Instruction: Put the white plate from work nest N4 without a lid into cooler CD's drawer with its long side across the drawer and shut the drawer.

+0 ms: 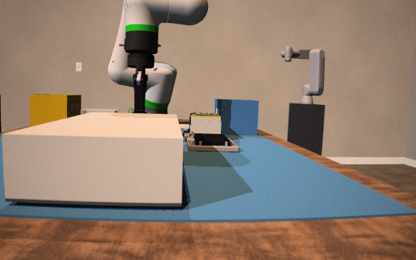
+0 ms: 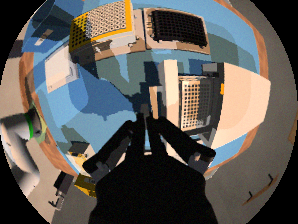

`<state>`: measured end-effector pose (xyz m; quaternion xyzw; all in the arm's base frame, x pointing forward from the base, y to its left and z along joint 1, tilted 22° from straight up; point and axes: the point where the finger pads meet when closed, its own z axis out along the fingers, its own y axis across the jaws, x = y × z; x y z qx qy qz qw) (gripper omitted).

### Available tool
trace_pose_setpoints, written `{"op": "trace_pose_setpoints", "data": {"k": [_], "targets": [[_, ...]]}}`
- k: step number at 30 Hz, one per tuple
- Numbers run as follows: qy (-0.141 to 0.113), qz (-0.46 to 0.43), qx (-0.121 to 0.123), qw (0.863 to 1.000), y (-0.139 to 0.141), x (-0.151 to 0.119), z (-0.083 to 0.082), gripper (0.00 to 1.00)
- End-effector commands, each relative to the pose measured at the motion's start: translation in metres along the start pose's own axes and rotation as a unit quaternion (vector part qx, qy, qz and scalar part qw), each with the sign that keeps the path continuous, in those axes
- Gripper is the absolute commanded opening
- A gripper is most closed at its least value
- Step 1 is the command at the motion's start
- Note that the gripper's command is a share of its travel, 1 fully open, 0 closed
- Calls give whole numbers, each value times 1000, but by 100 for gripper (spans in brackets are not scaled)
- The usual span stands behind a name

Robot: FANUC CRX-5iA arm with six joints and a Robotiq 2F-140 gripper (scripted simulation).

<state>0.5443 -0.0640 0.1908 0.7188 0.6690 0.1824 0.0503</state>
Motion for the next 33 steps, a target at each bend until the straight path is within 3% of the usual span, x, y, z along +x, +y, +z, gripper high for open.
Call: {"op": "trace_pose_setpoints", "data": {"k": [1,33], "targets": [[0,0,0,1000,3,0,0,0],[0,0,0,1000,39,0,0,0]]}}
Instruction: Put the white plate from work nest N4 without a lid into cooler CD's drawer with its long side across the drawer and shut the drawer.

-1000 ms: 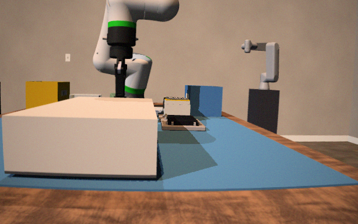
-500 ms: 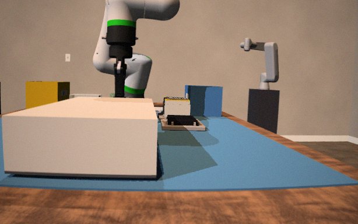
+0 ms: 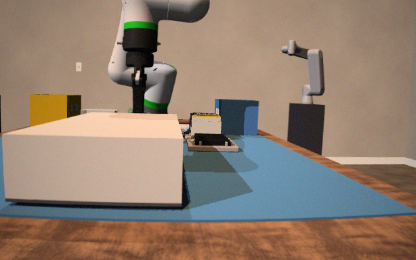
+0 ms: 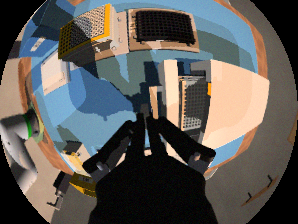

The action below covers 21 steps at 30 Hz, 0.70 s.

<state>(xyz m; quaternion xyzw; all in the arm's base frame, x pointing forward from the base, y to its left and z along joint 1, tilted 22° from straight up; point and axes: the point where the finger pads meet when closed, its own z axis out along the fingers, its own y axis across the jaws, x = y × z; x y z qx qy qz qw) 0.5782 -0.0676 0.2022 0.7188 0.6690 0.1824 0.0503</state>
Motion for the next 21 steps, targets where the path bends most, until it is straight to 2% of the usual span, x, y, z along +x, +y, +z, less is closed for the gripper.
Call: {"op": "trace_pose_setpoints", "data": {"k": [1,21], "targets": [[0,0,0,1000,3,0,0,0],[0,0,0,1000,27,0,0,0]]}}
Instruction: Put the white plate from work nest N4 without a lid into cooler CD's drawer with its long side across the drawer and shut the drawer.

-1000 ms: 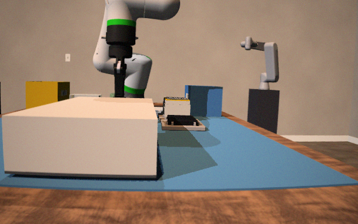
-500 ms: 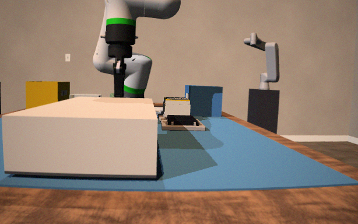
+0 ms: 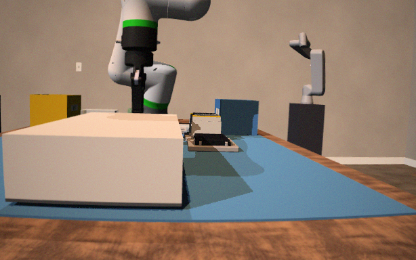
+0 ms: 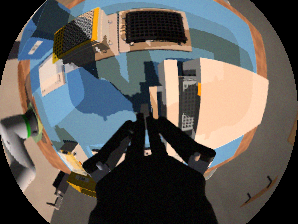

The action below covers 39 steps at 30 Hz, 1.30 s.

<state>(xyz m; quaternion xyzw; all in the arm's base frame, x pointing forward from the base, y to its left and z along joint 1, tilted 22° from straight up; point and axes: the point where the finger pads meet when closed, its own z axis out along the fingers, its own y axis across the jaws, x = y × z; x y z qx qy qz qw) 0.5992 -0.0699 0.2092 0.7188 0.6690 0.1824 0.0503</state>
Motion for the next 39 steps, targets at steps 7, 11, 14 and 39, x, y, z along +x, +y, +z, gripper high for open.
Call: {"op": "trace_pose_setpoints", "data": {"k": [7,11,14,39], "targets": [[0,0,0,1000,11,0,0,0],[0,0,0,1000,16,0,0,0],[0,0,0,1000,17,0,0,0],[0,0,0,1000,40,0,0,0]]}}
